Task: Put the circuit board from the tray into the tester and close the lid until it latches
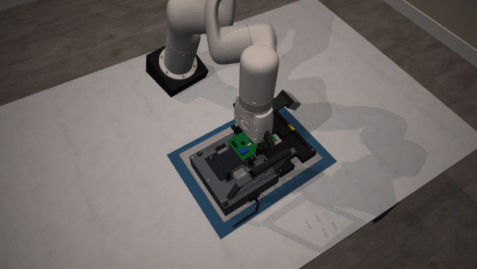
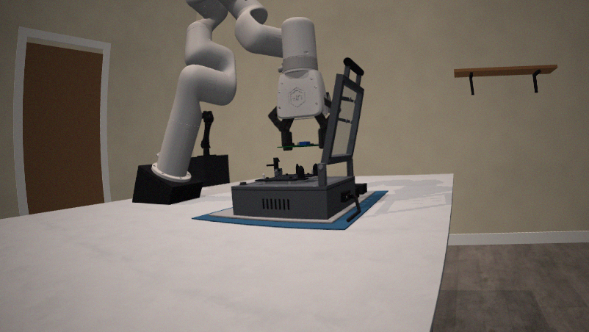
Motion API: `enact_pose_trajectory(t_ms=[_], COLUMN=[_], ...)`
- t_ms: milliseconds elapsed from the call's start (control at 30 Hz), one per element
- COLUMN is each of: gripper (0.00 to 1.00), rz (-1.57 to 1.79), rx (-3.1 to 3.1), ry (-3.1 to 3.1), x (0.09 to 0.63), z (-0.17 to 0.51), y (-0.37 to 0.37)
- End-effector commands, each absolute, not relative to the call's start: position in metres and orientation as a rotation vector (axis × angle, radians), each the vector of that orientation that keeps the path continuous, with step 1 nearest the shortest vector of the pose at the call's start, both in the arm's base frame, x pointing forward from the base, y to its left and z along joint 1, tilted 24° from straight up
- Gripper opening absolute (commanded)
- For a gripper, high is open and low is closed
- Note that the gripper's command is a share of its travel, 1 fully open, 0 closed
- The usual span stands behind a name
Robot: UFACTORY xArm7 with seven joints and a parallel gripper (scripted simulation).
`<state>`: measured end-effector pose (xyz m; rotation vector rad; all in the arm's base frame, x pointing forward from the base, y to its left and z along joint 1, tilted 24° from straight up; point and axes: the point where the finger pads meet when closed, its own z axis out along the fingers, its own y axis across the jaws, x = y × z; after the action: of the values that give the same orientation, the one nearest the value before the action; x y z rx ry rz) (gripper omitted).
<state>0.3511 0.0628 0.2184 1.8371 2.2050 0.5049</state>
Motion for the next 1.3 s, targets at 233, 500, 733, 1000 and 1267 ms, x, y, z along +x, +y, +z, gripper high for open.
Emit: enact_pose_trajectory(t_ms=[233,500,733,1000,1267], gripper=[0.79,0.79,0.79,0.79,0.79], rz=[0.509,0.509,0.509,0.509,0.509], rx=[1.835,1.835,1.835,1.835,1.835], ry=[2.204,2.204,2.204,2.204,2.204], x=[0.350,0.349,0.349,0.349,0.349], z=[0.218,0.217,0.216,0.216,0.216], y=[0.036,0.018,0.009,0.004,0.003])
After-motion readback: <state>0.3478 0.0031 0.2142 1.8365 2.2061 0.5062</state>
